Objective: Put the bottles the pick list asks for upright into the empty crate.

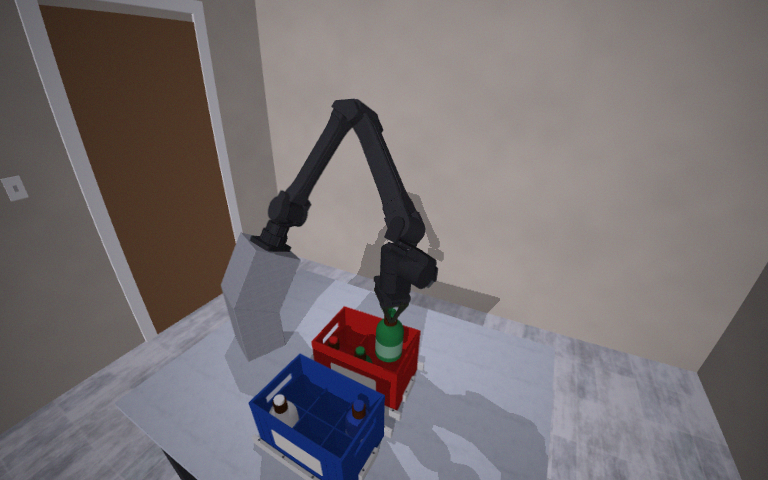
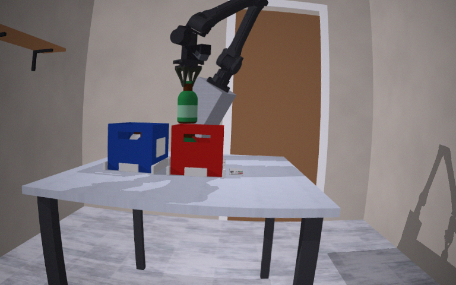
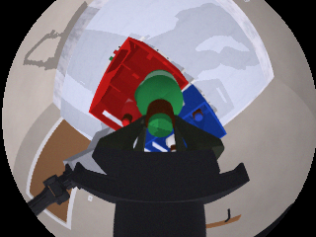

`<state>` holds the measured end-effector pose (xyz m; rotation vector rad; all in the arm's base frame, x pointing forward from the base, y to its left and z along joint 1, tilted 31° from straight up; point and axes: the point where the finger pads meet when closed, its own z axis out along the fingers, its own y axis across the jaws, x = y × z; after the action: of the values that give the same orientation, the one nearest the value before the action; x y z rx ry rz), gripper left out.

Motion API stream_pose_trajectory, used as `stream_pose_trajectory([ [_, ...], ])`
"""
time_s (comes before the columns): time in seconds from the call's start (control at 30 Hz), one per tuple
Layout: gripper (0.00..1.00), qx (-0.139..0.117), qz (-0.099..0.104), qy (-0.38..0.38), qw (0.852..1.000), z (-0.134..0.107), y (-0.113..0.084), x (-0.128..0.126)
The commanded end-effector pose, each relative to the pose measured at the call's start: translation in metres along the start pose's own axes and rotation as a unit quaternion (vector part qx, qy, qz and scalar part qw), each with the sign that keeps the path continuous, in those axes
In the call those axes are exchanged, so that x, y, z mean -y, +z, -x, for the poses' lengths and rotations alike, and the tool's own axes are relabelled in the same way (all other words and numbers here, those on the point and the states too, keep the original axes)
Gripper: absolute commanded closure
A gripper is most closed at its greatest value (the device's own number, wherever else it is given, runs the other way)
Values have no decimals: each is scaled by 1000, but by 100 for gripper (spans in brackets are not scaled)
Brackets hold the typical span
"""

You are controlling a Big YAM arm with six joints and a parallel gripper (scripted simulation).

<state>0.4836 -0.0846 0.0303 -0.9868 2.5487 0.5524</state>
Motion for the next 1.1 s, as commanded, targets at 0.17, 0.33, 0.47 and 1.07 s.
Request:
stream_pose_trajectory([
  [0.17,100,20,-38,-20,999,36,-40,13],
  [0.33,100,20,-38,-20,999,36,-40,13],
  [0.47,100,20,-38,-19,999,36,-41,13],
  [1.07,100,21,-42,-16,999,31,-45,19],
])
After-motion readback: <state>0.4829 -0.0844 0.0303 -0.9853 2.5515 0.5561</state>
